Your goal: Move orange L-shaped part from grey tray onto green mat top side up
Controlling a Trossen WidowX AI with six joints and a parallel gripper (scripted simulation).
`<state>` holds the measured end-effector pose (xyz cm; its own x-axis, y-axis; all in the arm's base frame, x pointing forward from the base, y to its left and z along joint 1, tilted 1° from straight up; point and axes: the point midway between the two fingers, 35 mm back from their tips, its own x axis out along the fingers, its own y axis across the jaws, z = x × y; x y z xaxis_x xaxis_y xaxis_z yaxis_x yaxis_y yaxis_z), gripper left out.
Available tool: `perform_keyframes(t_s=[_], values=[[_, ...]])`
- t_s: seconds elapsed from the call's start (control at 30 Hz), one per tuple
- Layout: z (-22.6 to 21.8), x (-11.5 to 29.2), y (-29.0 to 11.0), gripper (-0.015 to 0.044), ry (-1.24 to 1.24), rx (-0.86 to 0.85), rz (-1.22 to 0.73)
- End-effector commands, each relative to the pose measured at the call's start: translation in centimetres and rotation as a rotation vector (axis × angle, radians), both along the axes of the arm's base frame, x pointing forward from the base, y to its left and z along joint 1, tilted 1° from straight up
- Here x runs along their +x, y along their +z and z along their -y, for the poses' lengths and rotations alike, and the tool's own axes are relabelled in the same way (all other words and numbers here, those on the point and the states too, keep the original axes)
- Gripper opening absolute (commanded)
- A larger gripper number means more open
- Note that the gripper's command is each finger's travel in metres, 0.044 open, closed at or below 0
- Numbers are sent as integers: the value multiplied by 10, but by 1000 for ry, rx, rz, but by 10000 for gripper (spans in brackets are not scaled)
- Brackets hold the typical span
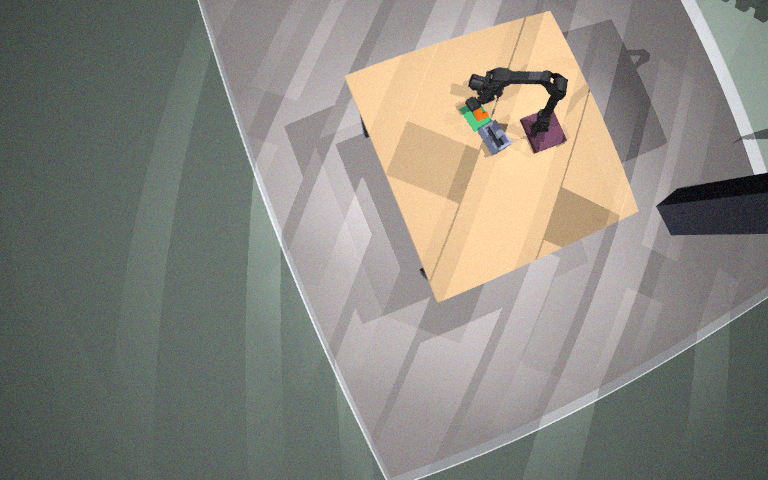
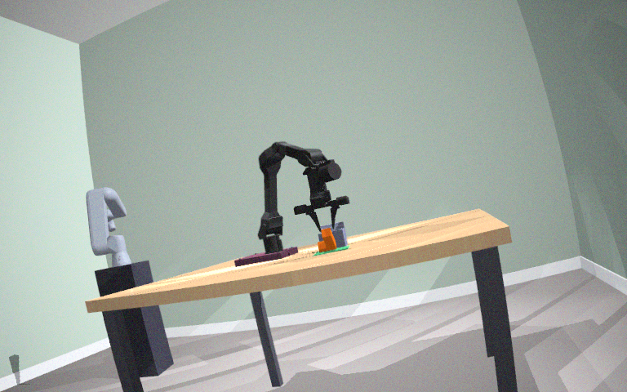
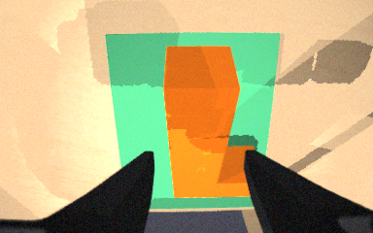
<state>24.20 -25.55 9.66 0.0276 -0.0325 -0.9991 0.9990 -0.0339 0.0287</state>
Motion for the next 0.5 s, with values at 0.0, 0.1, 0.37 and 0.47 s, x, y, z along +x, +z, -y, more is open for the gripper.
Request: perform_keyframes(t_s=[0.0, 0.1, 0.37, 0.47], values=[[0, 0, 6, 289, 0, 0, -1], [1, 1, 29, 368, 1, 1, 0], [-3, -2, 86, 400, 4, 2, 1], [0, 0, 82, 400, 0, -13, 11]])
